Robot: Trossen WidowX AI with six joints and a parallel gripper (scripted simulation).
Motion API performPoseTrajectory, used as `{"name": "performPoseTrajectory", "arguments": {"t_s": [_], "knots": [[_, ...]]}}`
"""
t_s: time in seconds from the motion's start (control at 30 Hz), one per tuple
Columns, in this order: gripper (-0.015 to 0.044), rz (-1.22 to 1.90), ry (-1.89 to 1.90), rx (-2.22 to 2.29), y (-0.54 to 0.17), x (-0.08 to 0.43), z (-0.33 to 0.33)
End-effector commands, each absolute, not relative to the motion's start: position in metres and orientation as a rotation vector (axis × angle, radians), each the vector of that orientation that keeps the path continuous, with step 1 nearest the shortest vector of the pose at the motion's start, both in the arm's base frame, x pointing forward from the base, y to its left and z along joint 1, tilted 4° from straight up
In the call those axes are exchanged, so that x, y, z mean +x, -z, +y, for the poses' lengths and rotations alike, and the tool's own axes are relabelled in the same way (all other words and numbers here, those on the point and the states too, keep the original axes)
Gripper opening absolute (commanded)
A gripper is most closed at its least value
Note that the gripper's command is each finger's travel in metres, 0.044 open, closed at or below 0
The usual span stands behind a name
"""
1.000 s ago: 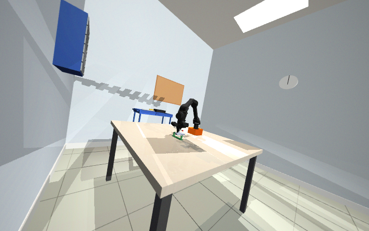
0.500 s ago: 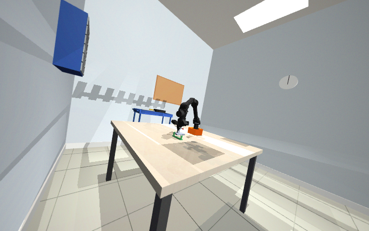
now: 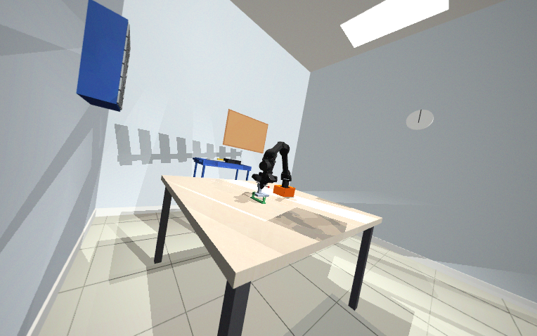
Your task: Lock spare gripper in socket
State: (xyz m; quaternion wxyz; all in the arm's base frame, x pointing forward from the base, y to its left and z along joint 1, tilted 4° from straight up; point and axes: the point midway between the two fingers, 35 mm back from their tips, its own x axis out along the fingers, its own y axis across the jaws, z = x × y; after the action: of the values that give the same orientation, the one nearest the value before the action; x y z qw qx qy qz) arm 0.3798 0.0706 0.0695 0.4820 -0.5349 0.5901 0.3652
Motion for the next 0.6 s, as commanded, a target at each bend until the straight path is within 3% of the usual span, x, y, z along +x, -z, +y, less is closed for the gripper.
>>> {"name": "performPoseTrajectory", "arguments": {"t_s": [0.0, 0.57], "knots": [[0.0000, 1.427, -0.882, -1.294, -0.076, 0.367, 0.074], [0.0000, 1.440, -0.872, -1.269, -0.080, 0.318, 0.077]]}}
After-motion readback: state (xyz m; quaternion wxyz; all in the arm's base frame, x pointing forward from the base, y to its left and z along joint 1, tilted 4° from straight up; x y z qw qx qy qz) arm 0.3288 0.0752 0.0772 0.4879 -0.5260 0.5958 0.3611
